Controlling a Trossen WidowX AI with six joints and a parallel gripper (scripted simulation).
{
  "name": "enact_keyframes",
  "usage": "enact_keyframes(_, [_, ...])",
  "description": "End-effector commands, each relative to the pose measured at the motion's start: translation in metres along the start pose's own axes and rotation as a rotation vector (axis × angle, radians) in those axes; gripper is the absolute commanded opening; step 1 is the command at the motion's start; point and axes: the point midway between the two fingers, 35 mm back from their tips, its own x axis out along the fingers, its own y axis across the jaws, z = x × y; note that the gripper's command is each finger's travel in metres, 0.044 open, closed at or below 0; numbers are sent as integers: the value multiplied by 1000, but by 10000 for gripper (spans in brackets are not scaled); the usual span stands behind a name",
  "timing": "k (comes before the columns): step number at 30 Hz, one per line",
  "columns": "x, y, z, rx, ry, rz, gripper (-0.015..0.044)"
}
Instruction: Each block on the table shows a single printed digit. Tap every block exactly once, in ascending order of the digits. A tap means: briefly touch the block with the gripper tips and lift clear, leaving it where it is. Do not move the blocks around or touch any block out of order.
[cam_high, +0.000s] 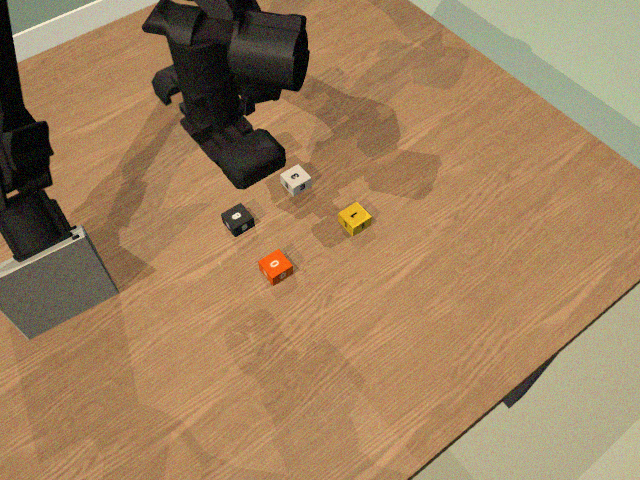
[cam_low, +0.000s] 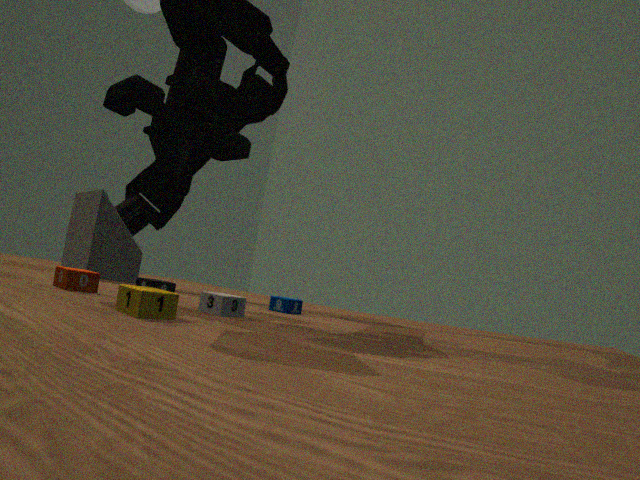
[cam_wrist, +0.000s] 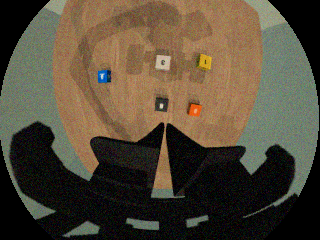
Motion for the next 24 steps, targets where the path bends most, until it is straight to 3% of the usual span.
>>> enact_keyframes(1, [-5,9,6,-20,14,-10,20])
enact_keyframes(12, [-5,164,74,-13,10,7,20])
enact_keyframes(18, [-2,167,74,-11,10,9,20])
enact_keyframes(24, [73,168,73,-12,9,12,20])
